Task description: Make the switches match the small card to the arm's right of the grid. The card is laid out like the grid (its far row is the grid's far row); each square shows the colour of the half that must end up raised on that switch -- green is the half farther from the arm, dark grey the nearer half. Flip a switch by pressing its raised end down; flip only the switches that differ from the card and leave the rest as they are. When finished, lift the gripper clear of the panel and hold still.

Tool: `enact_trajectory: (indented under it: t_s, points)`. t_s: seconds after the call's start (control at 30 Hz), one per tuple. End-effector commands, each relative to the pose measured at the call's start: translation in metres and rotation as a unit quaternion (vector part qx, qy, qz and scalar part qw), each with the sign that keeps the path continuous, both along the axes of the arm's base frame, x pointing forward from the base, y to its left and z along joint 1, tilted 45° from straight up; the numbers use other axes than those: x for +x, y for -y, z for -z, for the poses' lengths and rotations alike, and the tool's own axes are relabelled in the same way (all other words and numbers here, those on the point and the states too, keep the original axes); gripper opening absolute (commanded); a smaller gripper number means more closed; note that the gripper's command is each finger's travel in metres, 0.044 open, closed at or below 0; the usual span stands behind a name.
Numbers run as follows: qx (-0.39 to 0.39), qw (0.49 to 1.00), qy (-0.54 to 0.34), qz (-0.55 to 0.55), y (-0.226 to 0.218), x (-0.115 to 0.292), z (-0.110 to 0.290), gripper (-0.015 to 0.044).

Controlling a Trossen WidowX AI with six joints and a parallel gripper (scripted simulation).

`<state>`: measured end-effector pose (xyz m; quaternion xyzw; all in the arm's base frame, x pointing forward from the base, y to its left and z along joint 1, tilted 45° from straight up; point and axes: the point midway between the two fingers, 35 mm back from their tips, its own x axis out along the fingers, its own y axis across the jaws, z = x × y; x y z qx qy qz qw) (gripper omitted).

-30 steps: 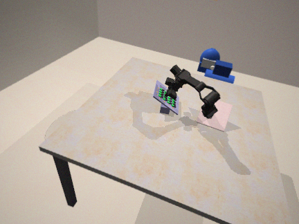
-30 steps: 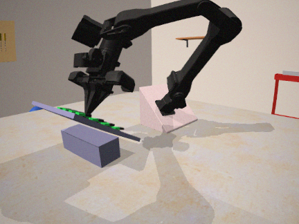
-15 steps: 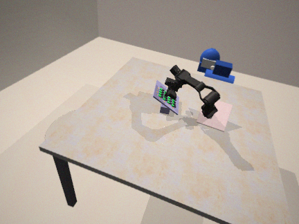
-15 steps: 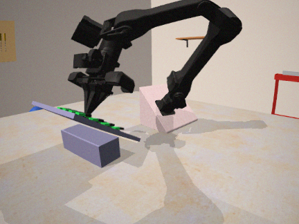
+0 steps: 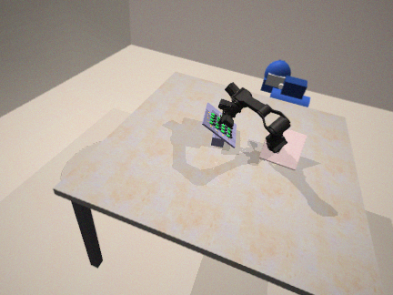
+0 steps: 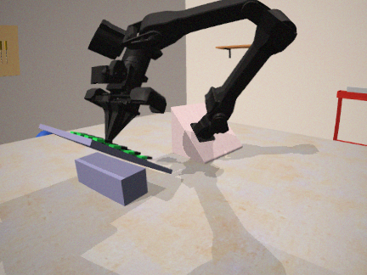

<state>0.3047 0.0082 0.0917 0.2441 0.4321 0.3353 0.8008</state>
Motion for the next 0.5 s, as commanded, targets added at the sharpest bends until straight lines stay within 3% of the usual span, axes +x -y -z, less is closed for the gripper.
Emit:
enact_trajectory:
  t_s: [0.0, 0.23, 0.47]
  points:
    - [-0.003, 1.000, 0.005, 0.007, 0.024, -0.009, -0.012, 0.0000]
    - [0.001, 1.000, 0.008, 0.013, 0.047, -0.025, -0.030, 0.0000]
    - [0.000, 1.000, 0.009, 0.013, 0.065, -0.017, -0.012, 0.0000]
